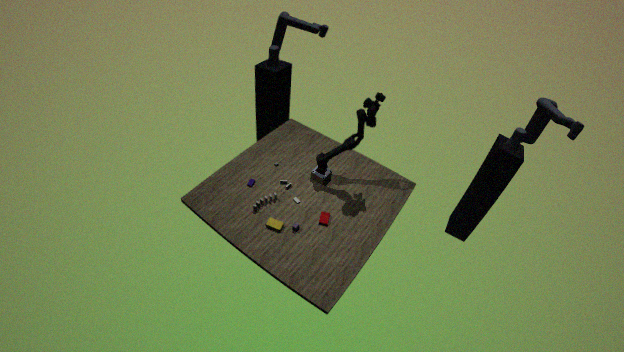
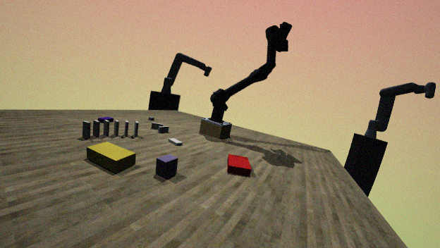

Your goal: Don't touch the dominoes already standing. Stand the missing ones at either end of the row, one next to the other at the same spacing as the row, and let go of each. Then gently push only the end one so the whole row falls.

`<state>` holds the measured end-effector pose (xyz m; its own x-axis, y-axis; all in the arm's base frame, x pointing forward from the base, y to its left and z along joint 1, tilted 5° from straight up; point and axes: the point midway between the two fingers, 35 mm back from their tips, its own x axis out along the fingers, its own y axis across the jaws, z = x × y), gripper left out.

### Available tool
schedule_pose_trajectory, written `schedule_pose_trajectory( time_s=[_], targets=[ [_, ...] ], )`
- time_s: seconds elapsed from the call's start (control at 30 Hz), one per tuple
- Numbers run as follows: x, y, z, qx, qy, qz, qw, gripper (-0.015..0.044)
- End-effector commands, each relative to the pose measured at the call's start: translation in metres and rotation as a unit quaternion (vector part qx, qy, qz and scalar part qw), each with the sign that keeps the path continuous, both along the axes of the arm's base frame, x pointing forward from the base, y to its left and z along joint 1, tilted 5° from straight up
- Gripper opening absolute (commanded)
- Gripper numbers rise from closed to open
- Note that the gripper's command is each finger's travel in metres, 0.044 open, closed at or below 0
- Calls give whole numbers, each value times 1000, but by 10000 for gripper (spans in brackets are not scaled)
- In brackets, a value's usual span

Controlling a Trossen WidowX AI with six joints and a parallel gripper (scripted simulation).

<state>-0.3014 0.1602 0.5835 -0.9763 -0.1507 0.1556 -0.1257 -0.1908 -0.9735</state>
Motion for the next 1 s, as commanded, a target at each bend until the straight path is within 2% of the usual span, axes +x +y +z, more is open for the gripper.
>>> schedule_pose_trajectory(
  time_s=[0.0, 0.07, 0.2, 0.3, 0.5, 0.73, 0.97],
  targets=[
    [1, -1, 1, 4, 2, 0, 1000, 426],
    [5, -8, 10, 36, 22, -5, 999, 440],
    [27, -41, 45, 165, 105, -26, 980, 440],
    [49, -70, 71, 260, 175, -48, 948, 440],
    [84, -109, 98, 373, 271, -84, 883, 440],
    [131, -151, 120, 485, 365, -147, 781, 440],
    [202, -208, 139, 568, 477, -220, 634, 440]
  ],
)
